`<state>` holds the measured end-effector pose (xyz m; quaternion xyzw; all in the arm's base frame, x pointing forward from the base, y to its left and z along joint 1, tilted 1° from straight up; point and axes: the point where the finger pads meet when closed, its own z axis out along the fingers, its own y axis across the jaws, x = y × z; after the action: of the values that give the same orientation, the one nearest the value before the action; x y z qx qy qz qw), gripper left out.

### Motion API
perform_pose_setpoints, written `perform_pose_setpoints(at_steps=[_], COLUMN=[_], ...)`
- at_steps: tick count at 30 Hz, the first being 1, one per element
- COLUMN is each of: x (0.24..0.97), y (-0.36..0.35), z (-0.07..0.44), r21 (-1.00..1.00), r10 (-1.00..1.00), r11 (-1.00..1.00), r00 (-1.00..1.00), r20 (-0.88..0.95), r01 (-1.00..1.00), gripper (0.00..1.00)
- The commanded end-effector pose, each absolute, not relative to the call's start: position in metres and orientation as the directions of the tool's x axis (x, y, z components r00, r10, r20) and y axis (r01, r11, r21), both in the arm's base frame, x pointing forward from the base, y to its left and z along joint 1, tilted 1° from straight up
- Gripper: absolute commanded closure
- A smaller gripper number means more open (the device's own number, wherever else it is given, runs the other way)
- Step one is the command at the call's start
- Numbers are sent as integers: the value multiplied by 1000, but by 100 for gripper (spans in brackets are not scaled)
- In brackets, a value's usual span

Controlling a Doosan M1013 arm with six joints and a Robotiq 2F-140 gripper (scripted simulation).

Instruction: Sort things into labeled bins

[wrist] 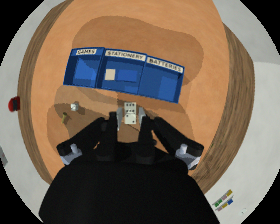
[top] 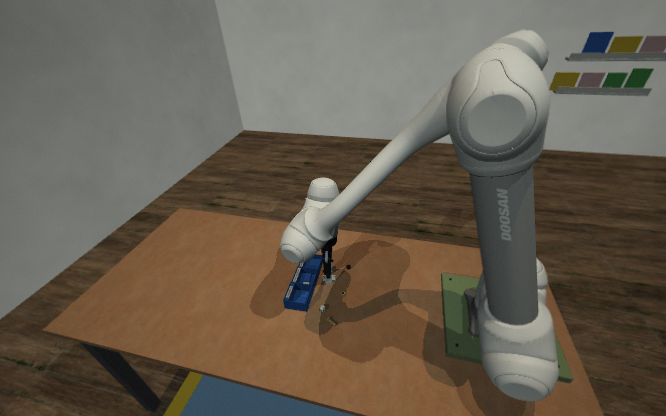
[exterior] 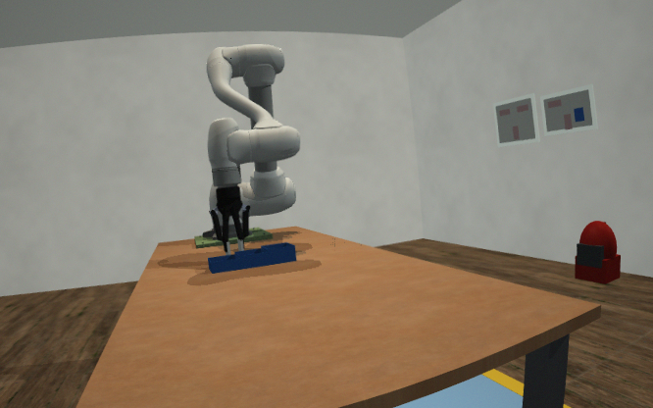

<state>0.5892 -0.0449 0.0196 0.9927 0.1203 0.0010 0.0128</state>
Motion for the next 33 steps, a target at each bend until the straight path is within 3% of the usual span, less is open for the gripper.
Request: perform_pose_setpoints(at_steps=[1,7,8,33], x=[589,589,589,589], y=[-45,-45,-45,-45], z=[20,20,20,20], r21=[25,25,25,25], r10=[239,239,239,239], r11=[-971,-971,-971,-971], r00=[971,971,971,971], r20=[-1,-1,-1,-1], r01=[239,239,239,239], gripper=[75,75,87,87])
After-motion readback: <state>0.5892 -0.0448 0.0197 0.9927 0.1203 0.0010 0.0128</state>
